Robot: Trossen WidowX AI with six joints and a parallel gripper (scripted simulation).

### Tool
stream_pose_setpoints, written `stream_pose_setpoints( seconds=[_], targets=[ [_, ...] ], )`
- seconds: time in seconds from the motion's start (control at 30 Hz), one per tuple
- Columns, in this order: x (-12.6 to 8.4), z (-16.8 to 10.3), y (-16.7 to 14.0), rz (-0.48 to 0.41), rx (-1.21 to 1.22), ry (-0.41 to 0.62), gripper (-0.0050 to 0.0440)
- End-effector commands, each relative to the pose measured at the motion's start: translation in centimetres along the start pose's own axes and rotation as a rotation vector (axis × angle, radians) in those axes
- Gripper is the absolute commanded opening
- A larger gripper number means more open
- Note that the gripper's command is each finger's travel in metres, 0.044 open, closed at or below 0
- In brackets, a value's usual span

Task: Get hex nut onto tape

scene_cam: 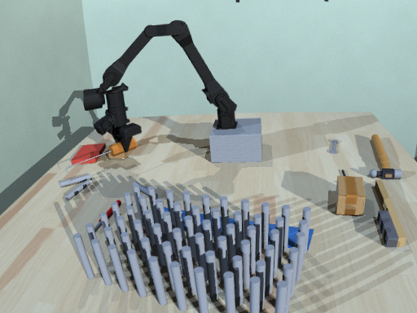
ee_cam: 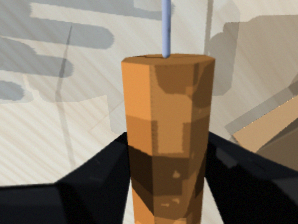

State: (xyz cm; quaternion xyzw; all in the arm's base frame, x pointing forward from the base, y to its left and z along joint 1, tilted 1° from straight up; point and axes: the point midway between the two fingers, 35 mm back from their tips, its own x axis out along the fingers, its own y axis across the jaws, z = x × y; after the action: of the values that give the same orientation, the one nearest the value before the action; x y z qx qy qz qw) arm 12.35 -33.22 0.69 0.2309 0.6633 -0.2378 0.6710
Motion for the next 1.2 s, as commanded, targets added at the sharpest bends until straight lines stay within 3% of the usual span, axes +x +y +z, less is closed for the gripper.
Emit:
stream_pose_setpoints(
  seconds=[0.0, 0.43, 0.77, 1.17],
  targets=[
    [-0.5, 0.5, -0.4, -0.008, -0.155, -0.026, -0.005],
    [-0.5, 0.6, -0.4, -0.011, -0.493, -0.032, -0.005],
    [-0.1, 0.5, -0.4, -0.008, -0.505, -0.025, -0.005],
    [1.9, 0.5, -0.3, -0.005, -0.498, -0.021, -0.005]
  ],
)
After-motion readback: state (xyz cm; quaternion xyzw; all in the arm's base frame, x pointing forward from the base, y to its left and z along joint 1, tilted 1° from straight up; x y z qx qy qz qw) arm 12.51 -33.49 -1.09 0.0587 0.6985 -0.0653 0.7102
